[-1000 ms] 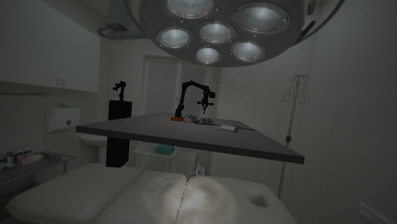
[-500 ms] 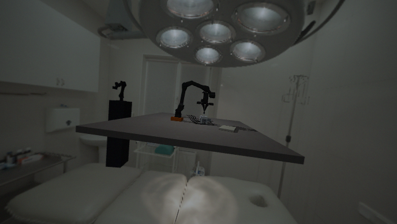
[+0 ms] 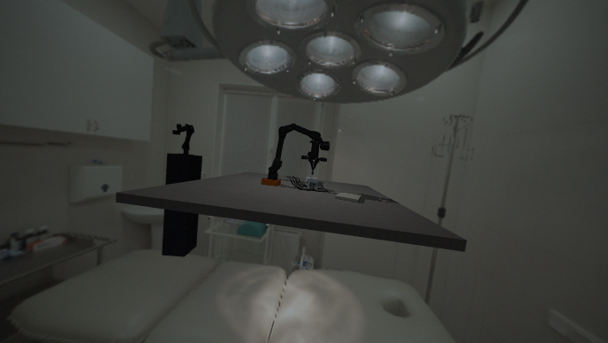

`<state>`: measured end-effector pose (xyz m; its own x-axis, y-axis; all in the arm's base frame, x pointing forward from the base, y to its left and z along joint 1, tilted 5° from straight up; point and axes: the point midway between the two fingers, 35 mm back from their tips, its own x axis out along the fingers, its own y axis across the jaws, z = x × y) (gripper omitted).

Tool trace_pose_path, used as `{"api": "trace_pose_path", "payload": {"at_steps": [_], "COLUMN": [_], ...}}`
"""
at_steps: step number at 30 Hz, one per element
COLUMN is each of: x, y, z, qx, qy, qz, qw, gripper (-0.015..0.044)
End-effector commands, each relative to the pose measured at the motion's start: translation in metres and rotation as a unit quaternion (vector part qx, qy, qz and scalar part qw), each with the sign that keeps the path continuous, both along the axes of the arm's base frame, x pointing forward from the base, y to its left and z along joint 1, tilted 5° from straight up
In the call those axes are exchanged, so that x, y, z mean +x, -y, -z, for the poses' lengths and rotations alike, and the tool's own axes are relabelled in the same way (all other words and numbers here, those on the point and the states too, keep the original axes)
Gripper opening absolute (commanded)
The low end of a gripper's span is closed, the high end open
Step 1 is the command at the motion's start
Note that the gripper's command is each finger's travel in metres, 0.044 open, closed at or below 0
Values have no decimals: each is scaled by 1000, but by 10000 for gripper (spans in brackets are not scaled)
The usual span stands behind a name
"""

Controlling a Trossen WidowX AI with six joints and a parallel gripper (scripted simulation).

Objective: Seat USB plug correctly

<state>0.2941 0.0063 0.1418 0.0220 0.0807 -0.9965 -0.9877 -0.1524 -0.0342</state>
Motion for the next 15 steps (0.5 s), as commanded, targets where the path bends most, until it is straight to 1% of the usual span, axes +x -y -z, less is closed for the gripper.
{"api": "trace_pose_path", "payload": {"at_steps": [1, 15], "x": [0, 0], "y": [-1, -2], "z": [1, 2], "qx": [3, 6], "qy": [0, -1], "qz": [3, 6], "qw": [1000, 1000], "gripper": [0, 0]}}
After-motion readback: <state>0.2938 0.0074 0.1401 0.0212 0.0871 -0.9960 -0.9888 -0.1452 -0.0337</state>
